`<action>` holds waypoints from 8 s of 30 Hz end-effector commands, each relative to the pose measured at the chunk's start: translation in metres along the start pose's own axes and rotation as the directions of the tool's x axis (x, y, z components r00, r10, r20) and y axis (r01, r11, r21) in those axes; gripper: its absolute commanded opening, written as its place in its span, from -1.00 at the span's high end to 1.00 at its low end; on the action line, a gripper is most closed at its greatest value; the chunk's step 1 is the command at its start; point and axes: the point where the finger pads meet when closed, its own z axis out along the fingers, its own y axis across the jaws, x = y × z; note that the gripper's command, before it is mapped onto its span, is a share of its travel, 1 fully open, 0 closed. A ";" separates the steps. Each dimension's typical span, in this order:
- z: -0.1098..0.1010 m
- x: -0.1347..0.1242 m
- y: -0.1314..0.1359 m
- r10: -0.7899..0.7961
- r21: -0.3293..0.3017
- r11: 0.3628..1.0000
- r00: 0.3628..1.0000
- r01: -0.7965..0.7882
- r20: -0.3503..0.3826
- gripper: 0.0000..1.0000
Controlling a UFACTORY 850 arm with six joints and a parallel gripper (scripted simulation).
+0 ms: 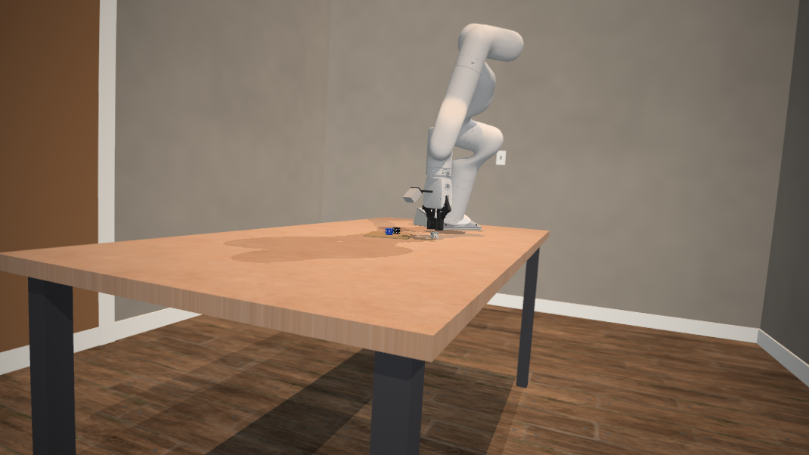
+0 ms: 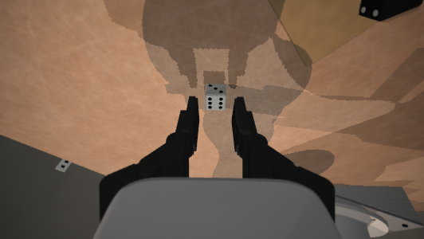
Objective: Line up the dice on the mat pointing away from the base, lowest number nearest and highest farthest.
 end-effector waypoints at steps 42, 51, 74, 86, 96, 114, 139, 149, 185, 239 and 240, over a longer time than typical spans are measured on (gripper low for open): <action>0.001 0.001 0.000 0.000 0.001 1.000 1.000 0.000 -0.001 0.28; 0.001 0.001 -0.001 0.000 0.001 1.000 1.000 0.000 -0.001 0.28; 0.001 0.001 -0.001 0.000 0.001 1.000 1.000 0.000 -0.001 0.28; 0.001 0.001 -0.001 0.000 0.001 1.000 1.000 0.000 -0.001 0.28; 0.001 0.001 -0.001 0.000 0.001 1.000 1.000 0.000 -0.001 0.28; 0.021 0.001 -0.001 0.000 0.001 1.000 1.000 0.000 -0.001 0.28; 0.025 0.001 -0.001 0.000 0.001 1.000 1.000 0.000 -0.001 0.28; 0.025 0.001 -0.001 0.000 0.001 1.000 1.000 0.000 -0.001 0.28; 0.025 0.001 -0.001 0.000 0.001 1.000 1.000 0.000 -0.001 0.69; -0.077 0.075 0.012 -0.190 0.006 0.982 0.982 0.190 -0.003 0.69; -0.077 0.075 0.012 -0.190 0.006 0.982 0.982 0.190 -0.003 0.69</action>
